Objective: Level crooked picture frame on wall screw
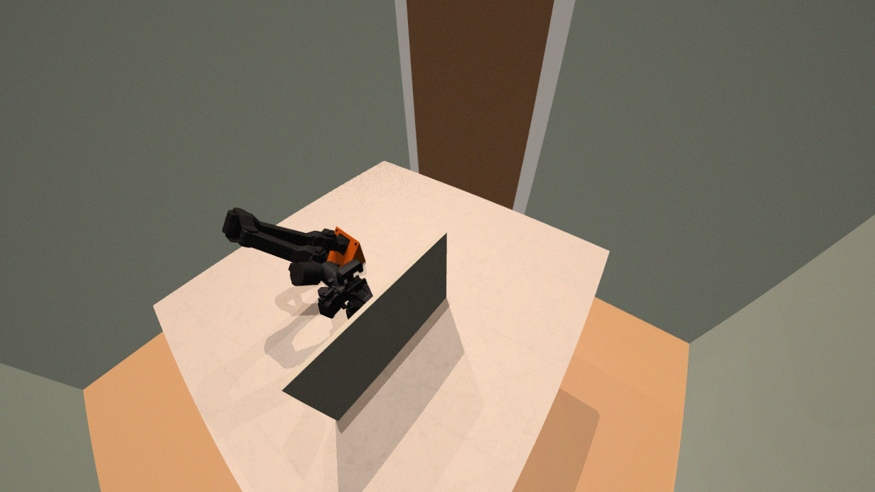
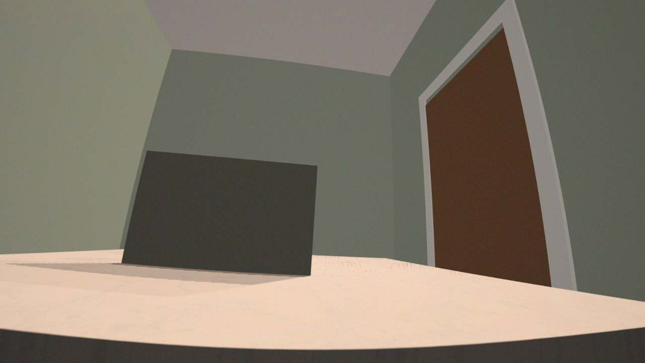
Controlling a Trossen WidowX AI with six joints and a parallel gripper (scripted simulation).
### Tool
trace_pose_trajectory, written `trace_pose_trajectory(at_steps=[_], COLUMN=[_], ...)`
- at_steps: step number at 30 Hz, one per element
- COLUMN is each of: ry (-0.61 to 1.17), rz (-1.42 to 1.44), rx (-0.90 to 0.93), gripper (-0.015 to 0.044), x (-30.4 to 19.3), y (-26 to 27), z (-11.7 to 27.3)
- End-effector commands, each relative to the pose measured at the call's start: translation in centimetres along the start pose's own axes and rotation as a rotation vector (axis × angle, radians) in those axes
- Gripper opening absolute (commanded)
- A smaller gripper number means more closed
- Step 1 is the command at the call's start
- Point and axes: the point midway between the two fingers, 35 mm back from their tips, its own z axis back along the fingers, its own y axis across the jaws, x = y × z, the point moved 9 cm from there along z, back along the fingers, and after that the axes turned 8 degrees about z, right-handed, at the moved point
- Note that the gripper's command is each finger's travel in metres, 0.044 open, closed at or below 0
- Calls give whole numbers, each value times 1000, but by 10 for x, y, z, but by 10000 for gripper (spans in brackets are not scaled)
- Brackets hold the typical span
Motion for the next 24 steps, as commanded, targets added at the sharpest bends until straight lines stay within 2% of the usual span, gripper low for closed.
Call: trace_pose_trajectory(at_steps=[1,24], ry=[-3,-3], rz=[1,2], rx=[22,22], gripper=[0,0], x=[2,1], y=[4,-4], z=[0,0])
